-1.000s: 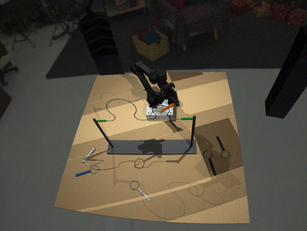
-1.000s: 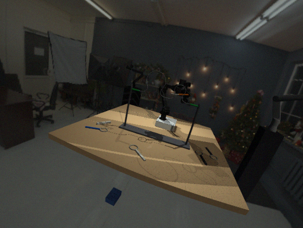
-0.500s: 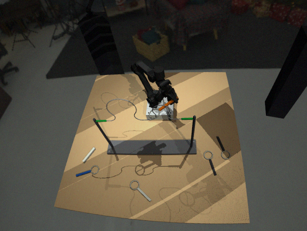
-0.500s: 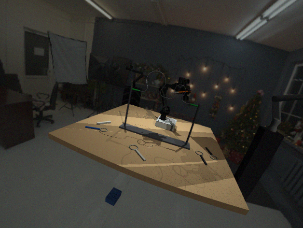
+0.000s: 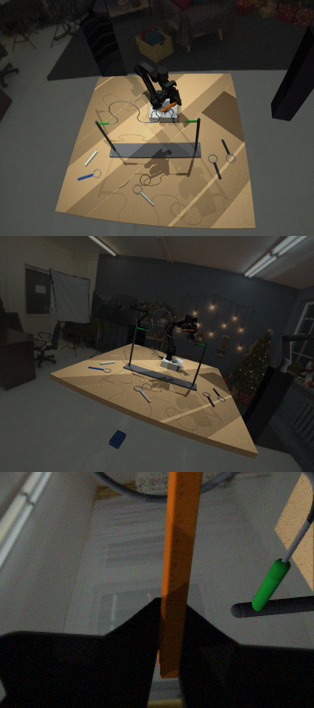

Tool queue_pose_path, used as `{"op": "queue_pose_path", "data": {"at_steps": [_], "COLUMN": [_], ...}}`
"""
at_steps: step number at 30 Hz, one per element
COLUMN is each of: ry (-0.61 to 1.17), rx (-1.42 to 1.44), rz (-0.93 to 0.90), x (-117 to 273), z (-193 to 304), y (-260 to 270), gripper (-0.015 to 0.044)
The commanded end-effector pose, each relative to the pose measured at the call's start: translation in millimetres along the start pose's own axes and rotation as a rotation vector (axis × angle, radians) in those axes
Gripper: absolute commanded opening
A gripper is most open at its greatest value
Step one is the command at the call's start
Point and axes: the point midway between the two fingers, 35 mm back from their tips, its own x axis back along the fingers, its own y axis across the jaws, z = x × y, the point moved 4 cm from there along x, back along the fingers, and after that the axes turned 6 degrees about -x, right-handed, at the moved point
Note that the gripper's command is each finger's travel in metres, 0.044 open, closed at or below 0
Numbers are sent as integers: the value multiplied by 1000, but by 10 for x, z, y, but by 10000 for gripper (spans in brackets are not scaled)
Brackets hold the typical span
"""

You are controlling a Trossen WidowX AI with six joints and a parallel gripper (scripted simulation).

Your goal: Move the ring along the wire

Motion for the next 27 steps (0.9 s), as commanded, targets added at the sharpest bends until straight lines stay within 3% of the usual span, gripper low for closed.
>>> {"op": "queue_pose_path", "data": {"at_steps": [1, 27], "ry": [-12, -104], "rx": [65, 561], "rz": [30, 297], "x": [-6, -11], "z": [4, -79], "y": [-4, -268], "gripper": [-150, -150]}}
